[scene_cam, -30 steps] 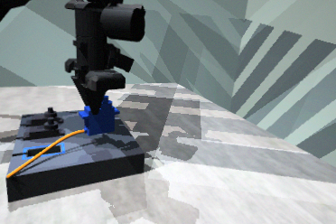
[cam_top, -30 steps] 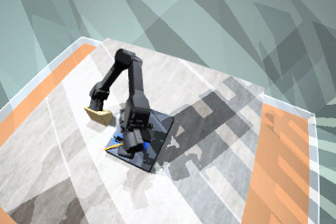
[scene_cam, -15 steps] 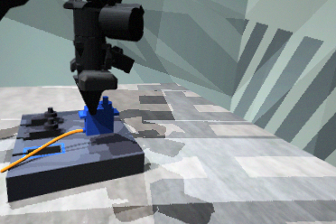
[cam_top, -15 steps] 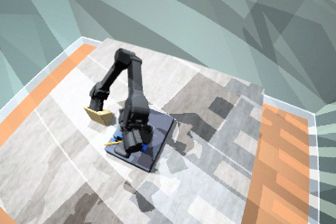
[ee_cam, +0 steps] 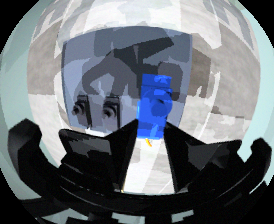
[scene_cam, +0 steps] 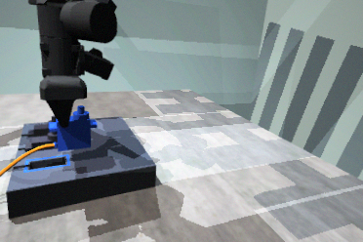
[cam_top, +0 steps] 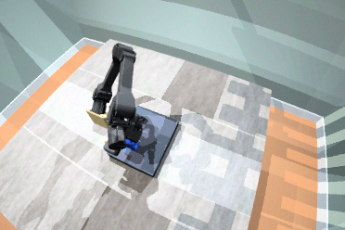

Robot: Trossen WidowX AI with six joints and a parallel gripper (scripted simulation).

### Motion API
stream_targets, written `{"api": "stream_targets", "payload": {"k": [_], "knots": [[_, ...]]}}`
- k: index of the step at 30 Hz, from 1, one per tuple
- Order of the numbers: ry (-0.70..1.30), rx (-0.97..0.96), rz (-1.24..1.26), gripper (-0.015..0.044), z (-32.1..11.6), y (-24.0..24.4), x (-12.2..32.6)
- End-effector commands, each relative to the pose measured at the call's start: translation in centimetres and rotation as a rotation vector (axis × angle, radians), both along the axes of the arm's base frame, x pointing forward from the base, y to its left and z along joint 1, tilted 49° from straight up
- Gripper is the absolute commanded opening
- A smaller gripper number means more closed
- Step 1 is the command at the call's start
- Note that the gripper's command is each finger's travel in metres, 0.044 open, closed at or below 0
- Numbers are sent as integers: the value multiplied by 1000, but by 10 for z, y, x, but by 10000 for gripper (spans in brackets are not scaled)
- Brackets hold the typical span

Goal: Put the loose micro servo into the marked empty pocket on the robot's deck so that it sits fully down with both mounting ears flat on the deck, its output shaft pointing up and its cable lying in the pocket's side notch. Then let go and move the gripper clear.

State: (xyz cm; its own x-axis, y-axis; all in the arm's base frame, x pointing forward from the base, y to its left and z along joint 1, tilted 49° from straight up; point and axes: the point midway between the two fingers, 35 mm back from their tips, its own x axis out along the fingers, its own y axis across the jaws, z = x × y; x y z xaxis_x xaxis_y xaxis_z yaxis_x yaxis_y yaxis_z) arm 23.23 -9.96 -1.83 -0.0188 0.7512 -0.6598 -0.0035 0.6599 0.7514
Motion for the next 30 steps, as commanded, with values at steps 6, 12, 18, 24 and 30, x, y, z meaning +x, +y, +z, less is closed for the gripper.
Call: {"api": "stream_targets", "payload": {"k": [6,12,18,24,30], "knots": [[-2,-7,-2,0,1,-2,-45],[-2,-7,-2,0,0,-1,-46],[-2,-7,-2,0,-5,5,-46],[-2,-7,-2,0,-12,12,-46],[-2,-7,-2,0,-12,13,-46]]}}
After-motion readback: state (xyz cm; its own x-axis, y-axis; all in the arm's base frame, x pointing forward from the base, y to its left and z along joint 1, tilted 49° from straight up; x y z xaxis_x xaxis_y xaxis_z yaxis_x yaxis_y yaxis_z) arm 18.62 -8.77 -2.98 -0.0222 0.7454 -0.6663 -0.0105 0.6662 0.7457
